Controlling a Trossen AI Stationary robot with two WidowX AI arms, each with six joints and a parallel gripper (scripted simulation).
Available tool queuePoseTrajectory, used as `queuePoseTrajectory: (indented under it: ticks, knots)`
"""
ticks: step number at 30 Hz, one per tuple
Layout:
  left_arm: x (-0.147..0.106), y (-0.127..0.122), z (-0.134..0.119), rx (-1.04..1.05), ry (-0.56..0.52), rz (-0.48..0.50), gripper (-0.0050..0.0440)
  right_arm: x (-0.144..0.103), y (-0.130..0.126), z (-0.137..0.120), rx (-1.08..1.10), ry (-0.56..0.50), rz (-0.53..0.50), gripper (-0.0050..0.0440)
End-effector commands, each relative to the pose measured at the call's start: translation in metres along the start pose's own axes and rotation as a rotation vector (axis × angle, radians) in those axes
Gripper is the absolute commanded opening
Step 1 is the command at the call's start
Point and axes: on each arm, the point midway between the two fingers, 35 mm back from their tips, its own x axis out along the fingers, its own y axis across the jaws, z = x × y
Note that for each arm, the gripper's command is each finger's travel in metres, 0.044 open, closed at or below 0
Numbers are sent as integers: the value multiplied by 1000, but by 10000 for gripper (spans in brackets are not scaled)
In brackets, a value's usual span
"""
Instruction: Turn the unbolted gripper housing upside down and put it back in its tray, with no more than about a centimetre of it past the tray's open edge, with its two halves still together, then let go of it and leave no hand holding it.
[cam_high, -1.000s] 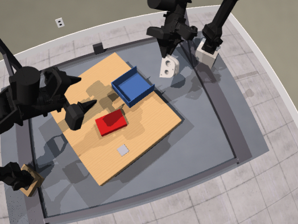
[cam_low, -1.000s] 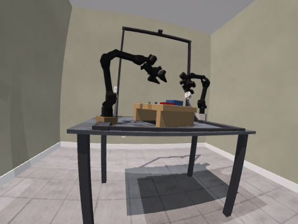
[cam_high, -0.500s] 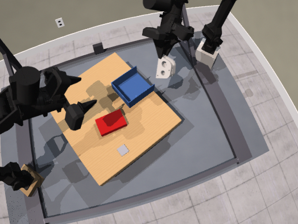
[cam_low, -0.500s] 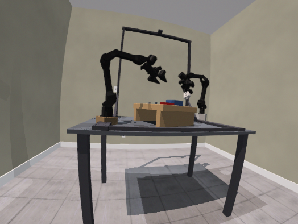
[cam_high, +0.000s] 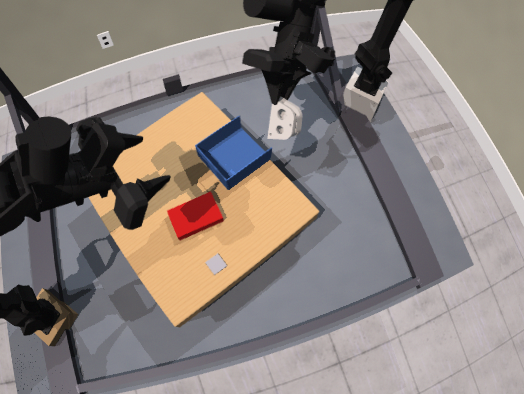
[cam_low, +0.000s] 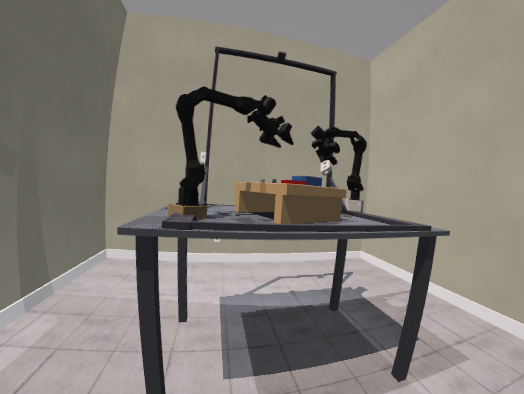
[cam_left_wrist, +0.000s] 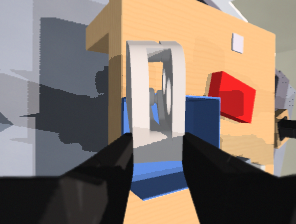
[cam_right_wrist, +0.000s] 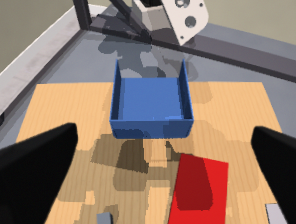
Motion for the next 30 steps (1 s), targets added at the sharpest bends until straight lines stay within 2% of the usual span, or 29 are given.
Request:
queuePoseTrajectory:
  ticks: [1, 30]
  knots:
    - [-6, -11, 0, -15, 3, -28, 113, -6, -1, 8, 2, -25, -4, 437]
    - [1, -32, -14, -16, 4, -30, 113, -6, -1, 8, 2, -25, -4, 437]
